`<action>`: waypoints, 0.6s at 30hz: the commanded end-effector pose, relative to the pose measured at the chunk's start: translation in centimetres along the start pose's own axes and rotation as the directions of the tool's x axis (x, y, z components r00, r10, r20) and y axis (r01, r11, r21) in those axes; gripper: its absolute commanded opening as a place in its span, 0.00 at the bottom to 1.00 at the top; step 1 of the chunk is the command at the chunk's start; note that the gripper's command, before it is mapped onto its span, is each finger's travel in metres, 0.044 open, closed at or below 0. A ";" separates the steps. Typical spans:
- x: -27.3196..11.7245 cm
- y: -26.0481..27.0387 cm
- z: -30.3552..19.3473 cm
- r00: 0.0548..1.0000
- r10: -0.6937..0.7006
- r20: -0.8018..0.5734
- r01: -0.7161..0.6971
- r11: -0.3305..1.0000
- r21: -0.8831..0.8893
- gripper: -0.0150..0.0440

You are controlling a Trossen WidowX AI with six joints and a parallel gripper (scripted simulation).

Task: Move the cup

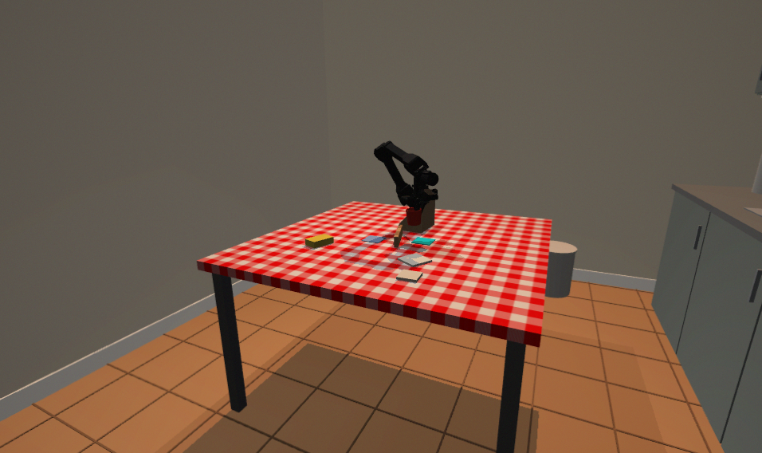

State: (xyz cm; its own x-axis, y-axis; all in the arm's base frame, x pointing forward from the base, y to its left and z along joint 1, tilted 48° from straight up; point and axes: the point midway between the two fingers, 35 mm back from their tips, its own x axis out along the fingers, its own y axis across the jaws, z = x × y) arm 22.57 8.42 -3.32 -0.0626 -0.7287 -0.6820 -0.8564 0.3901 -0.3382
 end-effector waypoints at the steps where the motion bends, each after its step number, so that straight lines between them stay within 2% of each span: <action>1: 0.0 0.9 0.9 1.000 0.005 0.003 -0.005 1.000 0.006 0.25; 18: 0.3 3.6 3.1 1.000 0.006 0.004 -0.006 1.000 0.007 0.25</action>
State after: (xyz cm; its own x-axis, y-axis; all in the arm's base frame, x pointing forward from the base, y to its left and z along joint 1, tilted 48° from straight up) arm 21.15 11.12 -6.29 -0.0615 -0.7274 -0.6834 -0.8574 0.3891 -0.3370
